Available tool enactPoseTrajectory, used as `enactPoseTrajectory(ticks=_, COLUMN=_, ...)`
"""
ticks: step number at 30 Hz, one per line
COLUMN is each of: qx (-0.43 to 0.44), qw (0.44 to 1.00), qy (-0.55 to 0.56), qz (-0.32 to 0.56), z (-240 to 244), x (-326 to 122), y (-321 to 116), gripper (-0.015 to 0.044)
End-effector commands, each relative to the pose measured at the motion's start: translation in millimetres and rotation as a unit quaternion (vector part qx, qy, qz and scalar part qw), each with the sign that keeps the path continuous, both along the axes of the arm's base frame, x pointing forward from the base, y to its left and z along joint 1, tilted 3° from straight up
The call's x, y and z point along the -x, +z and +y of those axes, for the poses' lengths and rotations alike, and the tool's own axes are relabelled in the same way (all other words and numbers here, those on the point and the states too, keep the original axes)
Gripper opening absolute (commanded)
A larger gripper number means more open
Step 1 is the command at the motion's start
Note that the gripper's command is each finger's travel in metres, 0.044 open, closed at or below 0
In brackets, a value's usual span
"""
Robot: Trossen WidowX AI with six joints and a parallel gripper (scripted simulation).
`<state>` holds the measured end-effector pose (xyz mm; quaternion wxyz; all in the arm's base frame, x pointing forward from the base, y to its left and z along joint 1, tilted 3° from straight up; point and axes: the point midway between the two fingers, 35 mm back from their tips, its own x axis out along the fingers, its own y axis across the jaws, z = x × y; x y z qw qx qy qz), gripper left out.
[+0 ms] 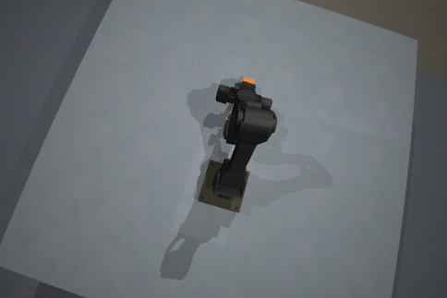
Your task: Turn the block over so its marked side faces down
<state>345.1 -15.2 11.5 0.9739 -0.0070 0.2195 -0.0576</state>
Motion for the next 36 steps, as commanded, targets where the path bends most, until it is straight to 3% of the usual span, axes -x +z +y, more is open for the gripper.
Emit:
enactPoseTrajectory(ticks=1, qx=0.003, qw=1.000, qy=-0.001, qz=-0.001, z=-0.7, x=0.0, y=0.2, gripper=0.0263)
enactPoseTrajectory(ticks=8, qx=0.003, qw=1.000, qy=-0.001, qz=-0.001, z=-0.7, x=0.0, y=0.2, gripper=0.0440)
enactPoseTrajectory(ticks=36, qx=0.003, qw=1.000, qy=-0.001, qz=-0.001, z=-0.7, x=0.0, y=0.2, gripper=0.0440)
